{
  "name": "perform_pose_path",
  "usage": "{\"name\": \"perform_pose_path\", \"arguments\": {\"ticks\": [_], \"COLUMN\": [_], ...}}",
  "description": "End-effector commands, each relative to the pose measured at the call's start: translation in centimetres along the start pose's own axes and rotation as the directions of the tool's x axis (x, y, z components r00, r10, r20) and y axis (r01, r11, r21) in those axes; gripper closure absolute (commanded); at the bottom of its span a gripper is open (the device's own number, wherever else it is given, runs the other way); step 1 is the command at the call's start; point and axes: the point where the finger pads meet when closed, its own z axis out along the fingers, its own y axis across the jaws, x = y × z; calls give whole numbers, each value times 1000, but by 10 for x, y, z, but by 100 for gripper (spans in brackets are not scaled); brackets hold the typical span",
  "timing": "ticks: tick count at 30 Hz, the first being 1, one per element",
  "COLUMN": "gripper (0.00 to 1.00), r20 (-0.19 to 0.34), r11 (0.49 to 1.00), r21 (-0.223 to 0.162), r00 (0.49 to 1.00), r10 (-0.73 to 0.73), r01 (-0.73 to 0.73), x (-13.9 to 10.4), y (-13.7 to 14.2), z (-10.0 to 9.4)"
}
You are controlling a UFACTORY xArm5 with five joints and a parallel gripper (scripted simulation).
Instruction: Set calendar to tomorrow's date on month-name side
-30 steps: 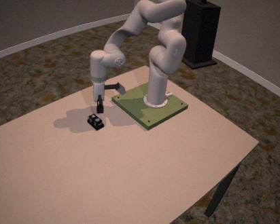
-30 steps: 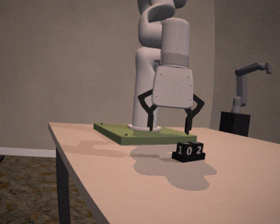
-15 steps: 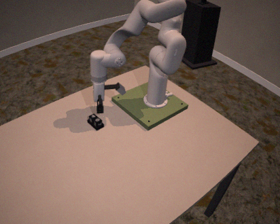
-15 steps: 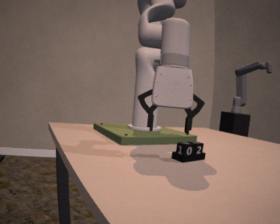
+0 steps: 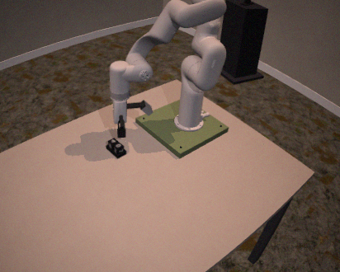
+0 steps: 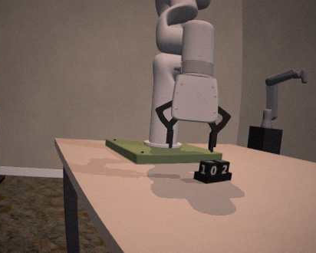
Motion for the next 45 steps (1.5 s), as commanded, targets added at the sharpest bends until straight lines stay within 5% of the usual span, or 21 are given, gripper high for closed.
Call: {"name": "perform_pose_path", "arguments": {"ticks": [1,45], "gripper": [0,0], "r20": [3,3], "r11": [1000,1000], "r21": [-1,0], "r00": [1000,1000], "r10": [0,0], "r01": [0,0], "x": [-1,-32], "y": [0,27], "z": [-1,-8]}}
